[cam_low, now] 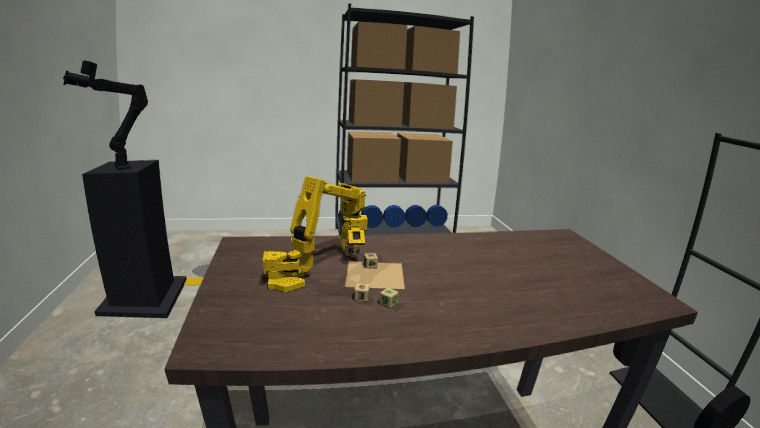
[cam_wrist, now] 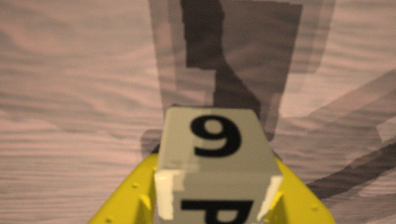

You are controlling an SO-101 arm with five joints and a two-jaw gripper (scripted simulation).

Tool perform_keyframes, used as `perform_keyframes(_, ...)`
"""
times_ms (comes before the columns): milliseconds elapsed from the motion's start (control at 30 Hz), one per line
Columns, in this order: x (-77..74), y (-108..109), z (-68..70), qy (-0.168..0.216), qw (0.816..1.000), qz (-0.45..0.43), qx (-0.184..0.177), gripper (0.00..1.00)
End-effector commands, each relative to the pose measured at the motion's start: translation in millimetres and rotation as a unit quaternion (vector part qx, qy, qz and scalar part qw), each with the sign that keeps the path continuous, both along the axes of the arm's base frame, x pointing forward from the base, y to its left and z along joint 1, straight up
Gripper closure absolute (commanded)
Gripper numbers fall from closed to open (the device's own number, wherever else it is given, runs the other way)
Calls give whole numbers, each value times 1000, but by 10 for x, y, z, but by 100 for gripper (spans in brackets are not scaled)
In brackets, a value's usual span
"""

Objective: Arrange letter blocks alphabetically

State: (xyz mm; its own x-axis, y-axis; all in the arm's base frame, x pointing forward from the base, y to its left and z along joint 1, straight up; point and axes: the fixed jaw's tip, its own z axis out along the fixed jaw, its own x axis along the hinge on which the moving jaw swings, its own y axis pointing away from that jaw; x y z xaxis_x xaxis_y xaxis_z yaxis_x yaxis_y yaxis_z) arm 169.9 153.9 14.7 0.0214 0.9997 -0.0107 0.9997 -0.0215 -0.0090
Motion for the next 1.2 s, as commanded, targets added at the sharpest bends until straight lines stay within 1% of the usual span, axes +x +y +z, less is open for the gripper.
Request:
perform_keyframes(0, 102, 125, 235, -46, 998, 1, 45, 100)
perform_keyframes(200, 104, 126, 294, -46, 998, 1, 45, 100)
perform_keyframes(433, 98, 118, 485, -46, 998, 1, 45, 100)
perform_keyframes(500, 98, 118, 485, -46, 998, 1, 45, 100)
perform_keyframes(667, 82, 101, 630, -46, 998, 1, 45, 100)
perform_keyframes(800, 69, 88, 706, -46, 998, 1, 45, 100)
perform_keyframes(933, 64, 82, 733, -46, 998, 1, 45, 100)
perform_keyframes(1167, 64, 82, 734, -46, 998, 0, 45, 100)
